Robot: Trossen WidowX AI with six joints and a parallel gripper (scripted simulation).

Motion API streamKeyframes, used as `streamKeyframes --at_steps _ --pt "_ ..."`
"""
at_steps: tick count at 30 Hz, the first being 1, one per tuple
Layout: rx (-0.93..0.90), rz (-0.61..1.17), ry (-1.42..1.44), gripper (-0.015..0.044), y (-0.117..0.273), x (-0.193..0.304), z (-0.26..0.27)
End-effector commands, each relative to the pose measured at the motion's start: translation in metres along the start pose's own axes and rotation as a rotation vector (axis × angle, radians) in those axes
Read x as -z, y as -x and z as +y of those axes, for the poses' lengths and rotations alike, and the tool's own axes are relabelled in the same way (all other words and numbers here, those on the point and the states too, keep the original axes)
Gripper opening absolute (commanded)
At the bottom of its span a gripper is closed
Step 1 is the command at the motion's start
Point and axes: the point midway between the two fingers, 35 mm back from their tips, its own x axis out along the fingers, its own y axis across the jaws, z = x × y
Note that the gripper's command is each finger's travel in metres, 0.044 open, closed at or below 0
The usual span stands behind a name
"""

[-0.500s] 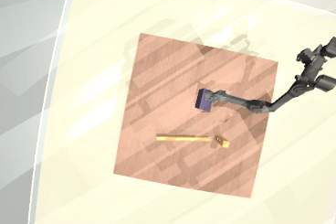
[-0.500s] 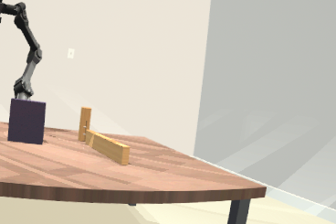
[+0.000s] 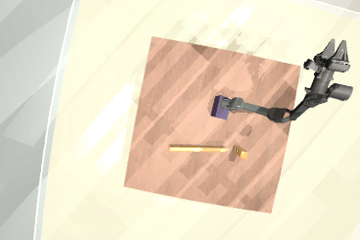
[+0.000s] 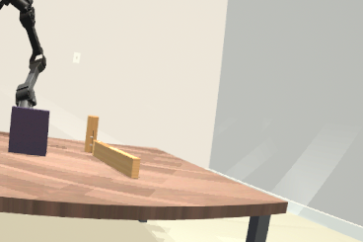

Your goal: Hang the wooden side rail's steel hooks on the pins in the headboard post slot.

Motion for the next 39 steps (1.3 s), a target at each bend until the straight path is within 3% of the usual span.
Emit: streamKeyframes --at_steps 1,10,20,30,39 --pt "0.157 -0.088 -0.016 0.044 0.016 -0.032 -0.039" --pt "0.583 -0.326 -0.015 0.044 0.093 -0.116 -0.133" --pt "1.05 -0.586 -0.027 0.044 0.228 -0.187 -0.196" --pt "1.45 -0.814 -0.022 0.044 0.365 -0.226 -0.203" --pt "1.883 -1.016 0.029 0.044 0.505 -0.248 -0.159"
